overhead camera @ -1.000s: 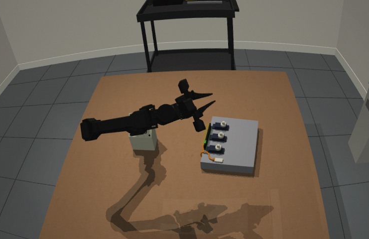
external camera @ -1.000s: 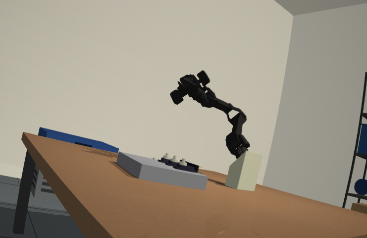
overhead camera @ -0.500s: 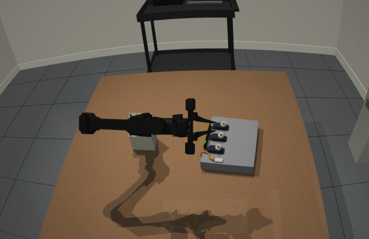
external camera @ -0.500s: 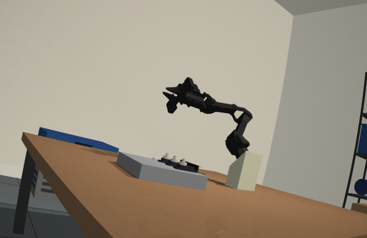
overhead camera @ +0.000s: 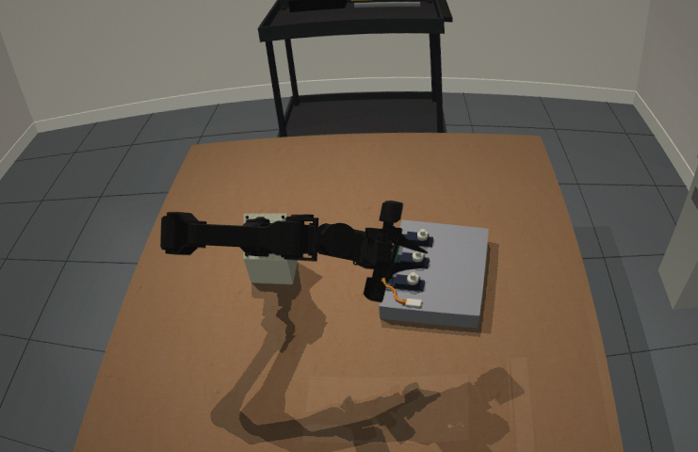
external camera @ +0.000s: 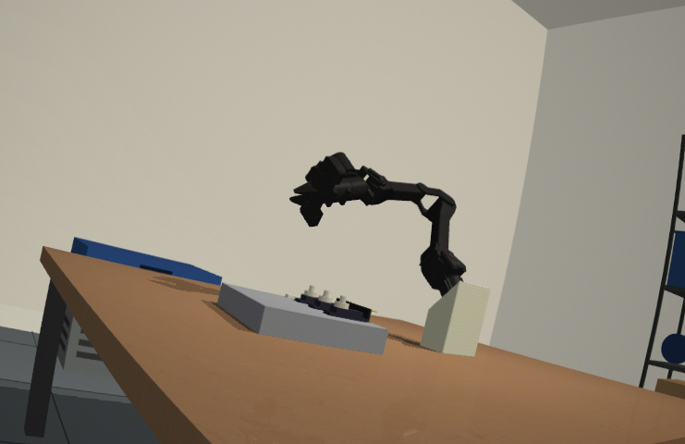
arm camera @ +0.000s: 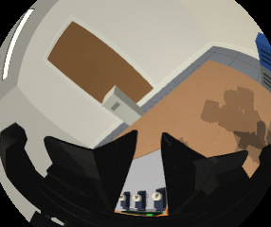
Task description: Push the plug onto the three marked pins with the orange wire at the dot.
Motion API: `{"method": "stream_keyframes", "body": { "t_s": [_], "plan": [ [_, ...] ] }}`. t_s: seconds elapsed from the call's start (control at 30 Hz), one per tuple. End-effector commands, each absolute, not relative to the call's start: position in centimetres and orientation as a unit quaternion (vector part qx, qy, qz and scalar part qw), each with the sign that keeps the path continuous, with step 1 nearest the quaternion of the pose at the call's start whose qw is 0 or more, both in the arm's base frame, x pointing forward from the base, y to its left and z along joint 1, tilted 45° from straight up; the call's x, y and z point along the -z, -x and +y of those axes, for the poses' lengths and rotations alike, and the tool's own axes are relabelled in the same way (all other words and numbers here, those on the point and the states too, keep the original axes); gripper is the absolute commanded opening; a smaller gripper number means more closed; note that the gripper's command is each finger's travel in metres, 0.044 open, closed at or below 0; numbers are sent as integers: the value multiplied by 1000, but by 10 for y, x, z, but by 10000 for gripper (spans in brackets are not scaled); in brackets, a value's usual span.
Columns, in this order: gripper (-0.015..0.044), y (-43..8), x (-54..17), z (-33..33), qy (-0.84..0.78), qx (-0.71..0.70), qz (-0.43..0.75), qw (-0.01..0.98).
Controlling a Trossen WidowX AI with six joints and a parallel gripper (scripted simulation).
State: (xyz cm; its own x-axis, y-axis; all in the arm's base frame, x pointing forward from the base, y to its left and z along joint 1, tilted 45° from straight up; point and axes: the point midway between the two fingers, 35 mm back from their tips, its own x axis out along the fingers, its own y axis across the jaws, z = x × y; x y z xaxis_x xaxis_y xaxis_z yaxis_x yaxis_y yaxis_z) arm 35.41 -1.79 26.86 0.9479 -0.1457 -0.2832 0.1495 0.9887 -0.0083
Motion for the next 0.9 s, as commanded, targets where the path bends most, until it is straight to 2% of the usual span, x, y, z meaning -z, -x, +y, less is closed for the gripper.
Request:
{"method": "stream_keyframes", "body": {
  "t_s": [0.0,0.4,0.87],
  "plan": [
    [115,-362,-251,-23,-4,98,191,977],
    [115,-375,-186,-42,36,184,362,913],
    [115,-369,-128,-63,133,268,526,796]
  ]
}}
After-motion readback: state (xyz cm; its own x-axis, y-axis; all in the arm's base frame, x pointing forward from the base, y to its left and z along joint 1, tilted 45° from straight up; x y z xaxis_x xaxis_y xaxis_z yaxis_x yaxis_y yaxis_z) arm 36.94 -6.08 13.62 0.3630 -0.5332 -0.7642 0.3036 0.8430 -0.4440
